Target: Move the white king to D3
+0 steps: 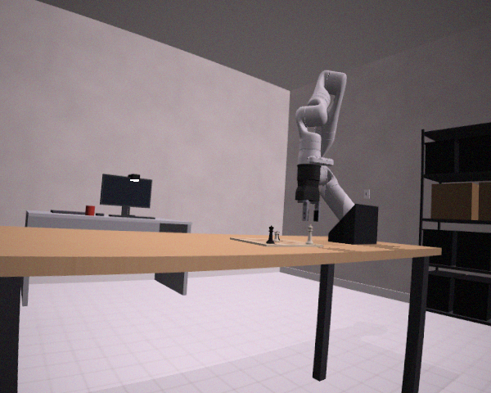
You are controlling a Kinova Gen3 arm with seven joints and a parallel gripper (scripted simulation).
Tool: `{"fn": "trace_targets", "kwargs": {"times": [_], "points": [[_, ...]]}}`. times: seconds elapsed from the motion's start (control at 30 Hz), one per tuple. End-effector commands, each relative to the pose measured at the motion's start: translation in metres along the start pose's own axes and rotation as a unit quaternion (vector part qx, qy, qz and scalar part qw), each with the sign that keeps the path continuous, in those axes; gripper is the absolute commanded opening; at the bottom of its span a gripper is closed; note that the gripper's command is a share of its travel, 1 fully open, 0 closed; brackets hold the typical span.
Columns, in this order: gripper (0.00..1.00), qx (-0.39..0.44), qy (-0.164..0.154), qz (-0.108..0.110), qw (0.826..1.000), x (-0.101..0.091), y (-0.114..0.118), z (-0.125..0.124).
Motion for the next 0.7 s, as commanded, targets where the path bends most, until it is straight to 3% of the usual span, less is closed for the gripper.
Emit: {"fn": "trace_targets", "kwargs": {"times": [0.0,0.67], "points": [[0.79,0.002,0.002,-0.001,1.0,0.0012,-0.0006,-0.0012],[0.79,0.001,0.003,0.0,1.0,0.0004,0.0015,-0.0036]]}}
Point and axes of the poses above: the point where the finger pads meet when closed, its own x axis out along the fingers, its own y axis across the jaws, z = x × y, the point moved 1 cm from there along -x, back along the fingers, and after that the axes turned 4 degrees about -x, right-handed, at the moved point
